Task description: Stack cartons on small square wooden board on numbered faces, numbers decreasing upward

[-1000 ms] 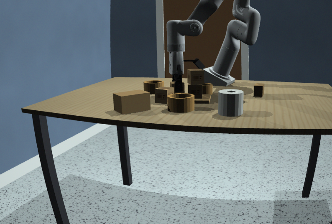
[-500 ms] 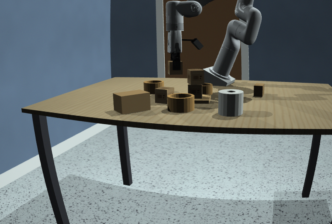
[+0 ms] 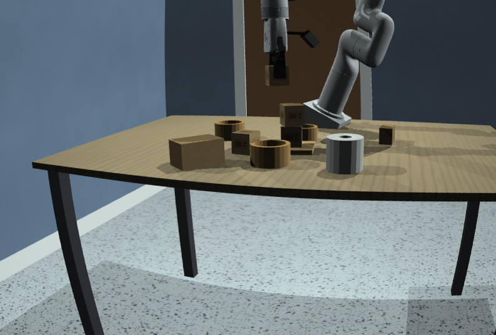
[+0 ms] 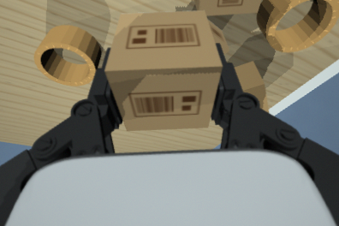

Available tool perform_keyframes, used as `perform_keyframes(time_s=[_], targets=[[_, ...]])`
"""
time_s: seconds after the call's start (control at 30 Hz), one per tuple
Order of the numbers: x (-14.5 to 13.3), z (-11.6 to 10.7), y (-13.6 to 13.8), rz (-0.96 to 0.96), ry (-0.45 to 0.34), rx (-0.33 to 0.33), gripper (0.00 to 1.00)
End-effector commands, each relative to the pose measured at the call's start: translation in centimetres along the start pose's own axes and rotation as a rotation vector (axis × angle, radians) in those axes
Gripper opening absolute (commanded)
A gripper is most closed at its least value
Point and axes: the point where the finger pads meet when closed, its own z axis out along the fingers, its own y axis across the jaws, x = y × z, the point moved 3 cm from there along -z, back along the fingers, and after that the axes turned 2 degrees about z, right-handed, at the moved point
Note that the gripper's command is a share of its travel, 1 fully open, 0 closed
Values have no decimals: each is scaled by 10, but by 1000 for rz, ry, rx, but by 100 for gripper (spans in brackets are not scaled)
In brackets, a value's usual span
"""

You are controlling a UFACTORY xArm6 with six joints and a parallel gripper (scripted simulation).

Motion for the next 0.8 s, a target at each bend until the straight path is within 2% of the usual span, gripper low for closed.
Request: perform_keyframes(time_s=[0.0, 0.23, 0.77], targets=[[24, -19, 58, 6, 0, 4, 0], [24, 29, 58, 6, 0, 4, 0], [24, 43, 58, 6, 0, 5, 0]])
